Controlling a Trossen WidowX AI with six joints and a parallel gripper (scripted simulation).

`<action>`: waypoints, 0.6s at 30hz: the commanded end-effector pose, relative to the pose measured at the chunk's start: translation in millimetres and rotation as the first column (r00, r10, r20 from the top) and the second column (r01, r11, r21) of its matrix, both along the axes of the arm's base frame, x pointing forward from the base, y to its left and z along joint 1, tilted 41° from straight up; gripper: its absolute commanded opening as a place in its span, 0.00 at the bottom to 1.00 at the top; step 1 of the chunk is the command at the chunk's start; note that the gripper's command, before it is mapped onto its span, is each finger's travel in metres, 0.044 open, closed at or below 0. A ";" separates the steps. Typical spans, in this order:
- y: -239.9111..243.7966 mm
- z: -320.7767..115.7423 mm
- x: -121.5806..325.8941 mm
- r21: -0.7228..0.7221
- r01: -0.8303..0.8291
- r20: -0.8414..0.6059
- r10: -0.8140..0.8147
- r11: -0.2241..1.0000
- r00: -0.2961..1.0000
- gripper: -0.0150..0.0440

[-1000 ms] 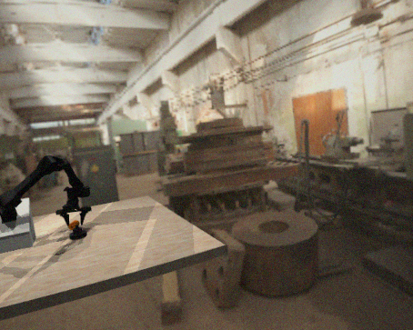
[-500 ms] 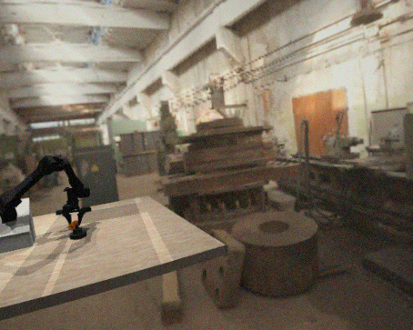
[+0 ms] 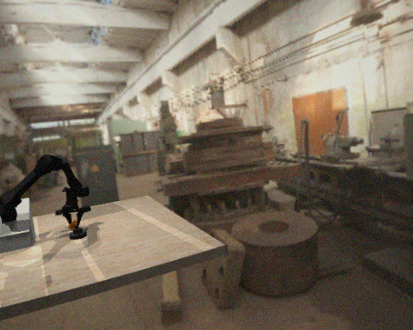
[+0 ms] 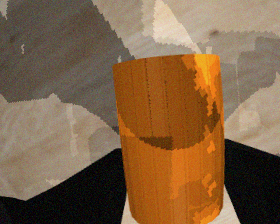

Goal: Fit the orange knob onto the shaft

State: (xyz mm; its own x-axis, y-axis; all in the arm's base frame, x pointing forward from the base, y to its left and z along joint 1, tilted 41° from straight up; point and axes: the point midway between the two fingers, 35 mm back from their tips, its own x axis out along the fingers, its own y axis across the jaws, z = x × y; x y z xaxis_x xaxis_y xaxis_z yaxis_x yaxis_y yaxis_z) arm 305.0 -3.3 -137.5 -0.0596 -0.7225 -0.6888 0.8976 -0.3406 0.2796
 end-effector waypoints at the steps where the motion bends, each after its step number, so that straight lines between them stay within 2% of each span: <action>1: -0.8 4.9 -1.3 0.071 -0.011 0.026 0.010 0.997 1.000 0.56; 18: -6.7 20.6 -8.7 0.313 -0.108 0.132 0.069 0.944 0.989 0.56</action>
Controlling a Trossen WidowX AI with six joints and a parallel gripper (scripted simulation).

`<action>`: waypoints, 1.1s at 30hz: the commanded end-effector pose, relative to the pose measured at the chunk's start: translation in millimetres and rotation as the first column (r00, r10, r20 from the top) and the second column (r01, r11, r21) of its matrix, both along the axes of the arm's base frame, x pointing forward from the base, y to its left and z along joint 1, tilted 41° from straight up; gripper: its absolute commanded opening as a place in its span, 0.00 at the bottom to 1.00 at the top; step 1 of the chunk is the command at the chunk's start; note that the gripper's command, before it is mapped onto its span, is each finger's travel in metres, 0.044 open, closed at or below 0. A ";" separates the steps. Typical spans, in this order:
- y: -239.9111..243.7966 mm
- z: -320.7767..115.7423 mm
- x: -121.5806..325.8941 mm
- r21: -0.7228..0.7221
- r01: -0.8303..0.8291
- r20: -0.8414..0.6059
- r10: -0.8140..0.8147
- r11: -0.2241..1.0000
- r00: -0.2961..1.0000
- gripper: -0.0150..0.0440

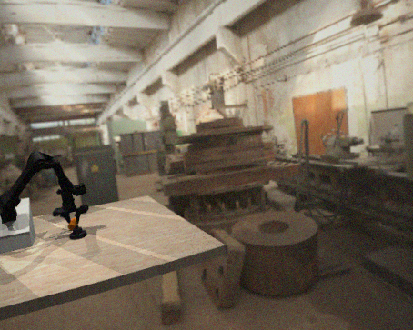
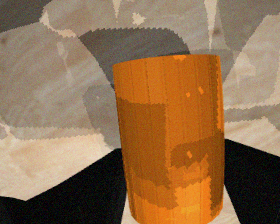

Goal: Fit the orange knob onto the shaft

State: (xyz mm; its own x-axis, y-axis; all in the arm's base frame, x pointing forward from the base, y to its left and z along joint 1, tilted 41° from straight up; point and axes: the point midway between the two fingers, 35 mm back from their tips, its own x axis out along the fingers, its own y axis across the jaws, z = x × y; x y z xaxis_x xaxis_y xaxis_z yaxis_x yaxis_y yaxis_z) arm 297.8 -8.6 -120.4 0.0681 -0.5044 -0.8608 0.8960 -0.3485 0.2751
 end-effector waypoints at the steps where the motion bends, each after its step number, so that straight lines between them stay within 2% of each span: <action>1: -1.9 4.3 -2.0 0.060 -0.018 0.024 0.016 0.998 1.000 0.56; 33: -22.6 24.2 -17.0 0.456 -0.190 0.214 0.100 0.870 0.972 0.56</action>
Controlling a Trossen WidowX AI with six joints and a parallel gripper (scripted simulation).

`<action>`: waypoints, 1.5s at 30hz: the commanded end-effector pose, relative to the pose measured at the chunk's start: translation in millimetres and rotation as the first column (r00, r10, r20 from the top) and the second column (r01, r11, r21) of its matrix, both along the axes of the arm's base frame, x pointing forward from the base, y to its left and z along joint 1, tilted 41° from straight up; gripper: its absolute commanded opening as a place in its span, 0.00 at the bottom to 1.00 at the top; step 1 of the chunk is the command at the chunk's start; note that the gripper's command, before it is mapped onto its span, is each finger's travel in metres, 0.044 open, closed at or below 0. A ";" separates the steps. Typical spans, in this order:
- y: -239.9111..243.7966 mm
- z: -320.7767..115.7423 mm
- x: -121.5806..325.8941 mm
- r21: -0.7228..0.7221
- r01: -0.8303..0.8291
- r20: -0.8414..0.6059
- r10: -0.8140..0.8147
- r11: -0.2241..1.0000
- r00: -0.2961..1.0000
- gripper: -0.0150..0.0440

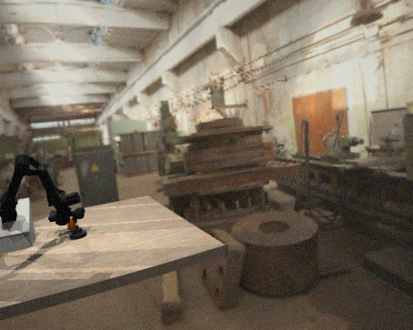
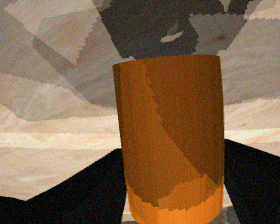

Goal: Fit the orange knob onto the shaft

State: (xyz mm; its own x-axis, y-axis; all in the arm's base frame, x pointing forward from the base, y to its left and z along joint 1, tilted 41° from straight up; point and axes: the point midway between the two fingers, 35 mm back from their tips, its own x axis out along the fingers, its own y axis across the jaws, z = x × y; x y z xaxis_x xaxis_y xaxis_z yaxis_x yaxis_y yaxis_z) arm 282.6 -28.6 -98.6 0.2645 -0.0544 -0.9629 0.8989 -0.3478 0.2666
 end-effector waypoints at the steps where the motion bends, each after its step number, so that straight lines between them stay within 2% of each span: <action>1: -3.3 2.8 -2.3 0.050 -0.017 0.024 0.016 0.999 1.000 0.56; 16: -15.4 7.7 -9.3 0.238 -0.087 0.104 0.063 0.967 0.993 0.56; 21: -13.7 8.7 -8.7 0.188 -0.067 0.082 0.052 0.980 0.995 0.56; 24: -13.2 7.1 -8.4 0.208 -0.076 0.089 0.059 0.975 0.994 0.69; 45: -13.2 7.1 -8.4 0.208 -0.076 0.089 0.059 0.975 0.994 0.69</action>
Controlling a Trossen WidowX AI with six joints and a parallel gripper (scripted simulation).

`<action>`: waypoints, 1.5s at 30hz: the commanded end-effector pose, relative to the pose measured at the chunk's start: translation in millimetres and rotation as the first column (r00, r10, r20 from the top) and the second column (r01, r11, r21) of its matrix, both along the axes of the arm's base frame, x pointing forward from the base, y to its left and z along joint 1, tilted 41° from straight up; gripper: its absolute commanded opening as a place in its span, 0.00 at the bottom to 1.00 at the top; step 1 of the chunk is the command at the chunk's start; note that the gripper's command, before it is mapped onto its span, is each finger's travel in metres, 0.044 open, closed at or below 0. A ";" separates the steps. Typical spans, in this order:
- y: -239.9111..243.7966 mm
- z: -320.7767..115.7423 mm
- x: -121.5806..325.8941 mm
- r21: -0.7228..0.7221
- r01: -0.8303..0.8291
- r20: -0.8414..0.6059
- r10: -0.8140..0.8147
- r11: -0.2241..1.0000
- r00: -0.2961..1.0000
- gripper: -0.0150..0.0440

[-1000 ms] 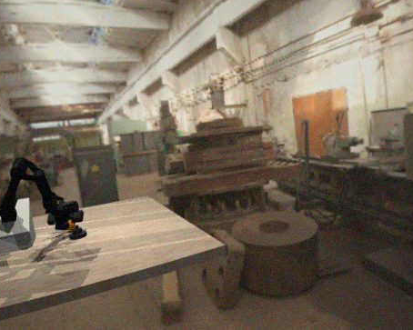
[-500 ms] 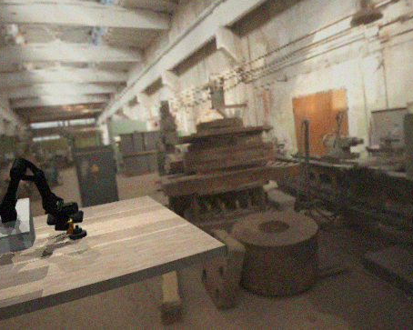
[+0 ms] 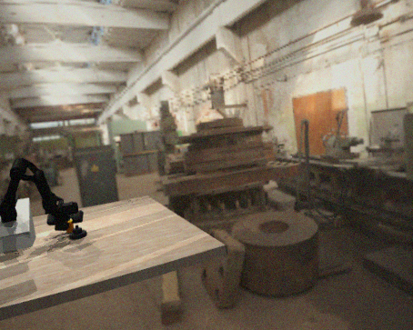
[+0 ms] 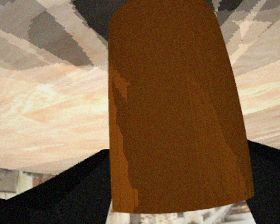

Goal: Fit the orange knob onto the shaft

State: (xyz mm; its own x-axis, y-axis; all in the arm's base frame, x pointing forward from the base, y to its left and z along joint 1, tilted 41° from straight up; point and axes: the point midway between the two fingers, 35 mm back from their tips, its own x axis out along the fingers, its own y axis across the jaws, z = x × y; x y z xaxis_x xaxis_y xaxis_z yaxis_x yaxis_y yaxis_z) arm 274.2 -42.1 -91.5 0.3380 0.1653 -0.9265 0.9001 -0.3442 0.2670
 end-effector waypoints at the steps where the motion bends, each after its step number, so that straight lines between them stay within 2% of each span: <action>1: 0.3 0.0 0.1 0.003 -0.002 0.001 0.002 1.000 1.000 0.69; 3: 0.3 0.0 0.1 0.003 -0.002 0.001 0.002 1.000 1.000 0.69; 10: 0.3 0.0 0.1 0.003 -0.002 0.001 0.002 1.000 1.000 1.00; 17: 1.5 1.4 0.5 0.003 -0.002 0.001 0.002 1.000 1.000 1.00; 24: 48.0 55.9 4.1 0.003 0.000 0.002 0.000 1.000 1.000 1.00; 29: 53.0 60.5 2.9 -0.004 0.006 -0.009 -0.006 1.000 1.000 1.00; 31: 53.9 54.9 0.7 -0.072 0.051 -0.098 -0.058 0.996 0.994 1.00; 35: 55.4 51.3 -5.7 -0.364 0.119 -0.259 -0.223 0.924 0.940 1.00; 37: 56.6 57.7 -6.0 -0.523 0.118 -0.264 -0.292 0.844 0.919 1.00; 40: 62.2 74.7 -0.6 -0.720 0.100 -0.197 -0.341 0.686 0.919 1.00; 42: 64.6 79.6 1.7 -0.758 0.097 -0.172 -0.341 0.645 0.924 1.00; 45: 64.6 79.6 1.7 -0.758 0.097 -0.172 -0.341 0.645 0.924 1.00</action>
State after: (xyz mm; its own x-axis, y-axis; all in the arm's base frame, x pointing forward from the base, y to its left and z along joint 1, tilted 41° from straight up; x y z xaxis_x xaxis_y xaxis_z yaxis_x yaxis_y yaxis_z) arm 273.7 21.0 -19.3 -0.0206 -0.5524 -0.8333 0.8928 -0.3853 0.2334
